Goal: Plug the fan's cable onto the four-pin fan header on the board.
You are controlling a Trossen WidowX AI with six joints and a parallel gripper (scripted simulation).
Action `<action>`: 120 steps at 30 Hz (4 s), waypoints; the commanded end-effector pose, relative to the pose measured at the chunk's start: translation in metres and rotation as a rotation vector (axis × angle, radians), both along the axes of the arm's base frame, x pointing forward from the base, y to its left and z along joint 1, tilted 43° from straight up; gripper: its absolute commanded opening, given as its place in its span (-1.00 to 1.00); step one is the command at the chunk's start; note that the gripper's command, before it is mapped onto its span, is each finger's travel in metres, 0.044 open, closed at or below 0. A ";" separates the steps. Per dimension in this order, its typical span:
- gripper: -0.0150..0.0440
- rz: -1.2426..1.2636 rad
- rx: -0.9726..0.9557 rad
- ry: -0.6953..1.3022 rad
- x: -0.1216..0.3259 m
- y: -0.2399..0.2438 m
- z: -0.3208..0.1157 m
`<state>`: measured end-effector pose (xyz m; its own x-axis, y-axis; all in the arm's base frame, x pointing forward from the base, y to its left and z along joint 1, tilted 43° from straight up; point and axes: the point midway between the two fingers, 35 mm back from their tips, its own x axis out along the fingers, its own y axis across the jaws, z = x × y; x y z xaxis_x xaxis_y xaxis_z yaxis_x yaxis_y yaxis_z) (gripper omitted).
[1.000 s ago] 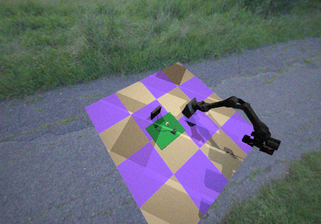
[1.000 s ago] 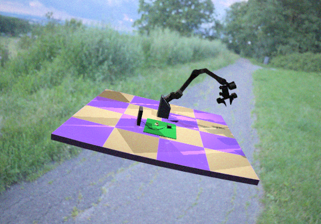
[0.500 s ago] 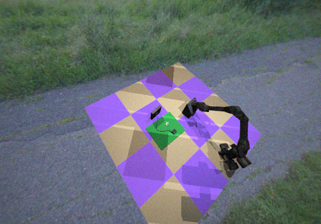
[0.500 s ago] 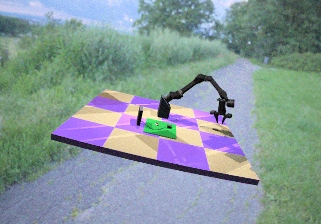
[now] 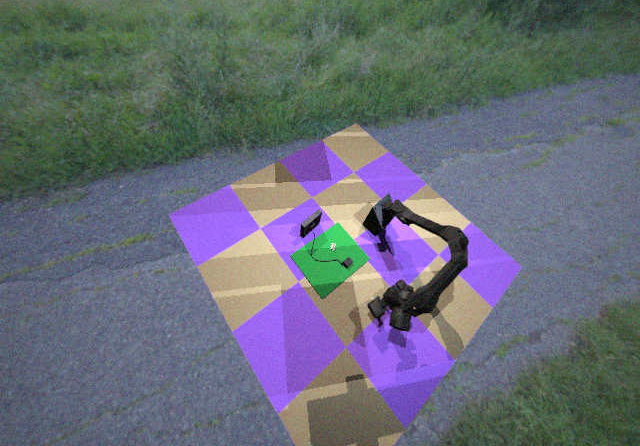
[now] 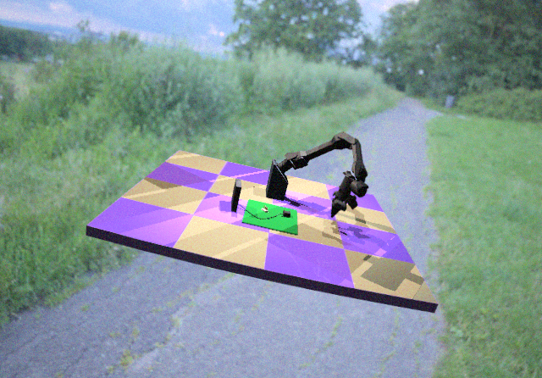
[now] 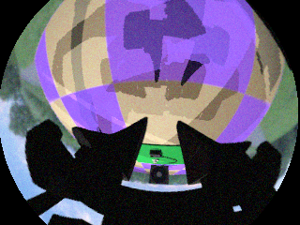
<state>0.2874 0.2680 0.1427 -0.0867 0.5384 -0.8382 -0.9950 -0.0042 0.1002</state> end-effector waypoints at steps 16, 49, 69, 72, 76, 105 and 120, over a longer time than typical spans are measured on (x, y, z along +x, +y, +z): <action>0.22 -0.952 -0.161 0.945 0.019 -0.194 -0.127; 0.22 -0.951 -0.159 0.947 0.013 -0.141 -0.184; 0.22 -0.951 -0.158 0.948 0.012 -0.135 -0.190; 0.22 -0.951 -0.158 0.948 0.012 -0.135 -0.190; 0.22 -0.951 -0.158 0.948 0.012 -0.135 -0.190; 0.22 -0.951 -0.158 0.948 0.012 -0.135 -0.190; 0.22 -0.951 -0.158 0.948 0.012 -0.135 -0.190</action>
<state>0.3020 0.1229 -0.0400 -0.2966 0.6269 -0.7204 -0.1345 0.7194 0.6814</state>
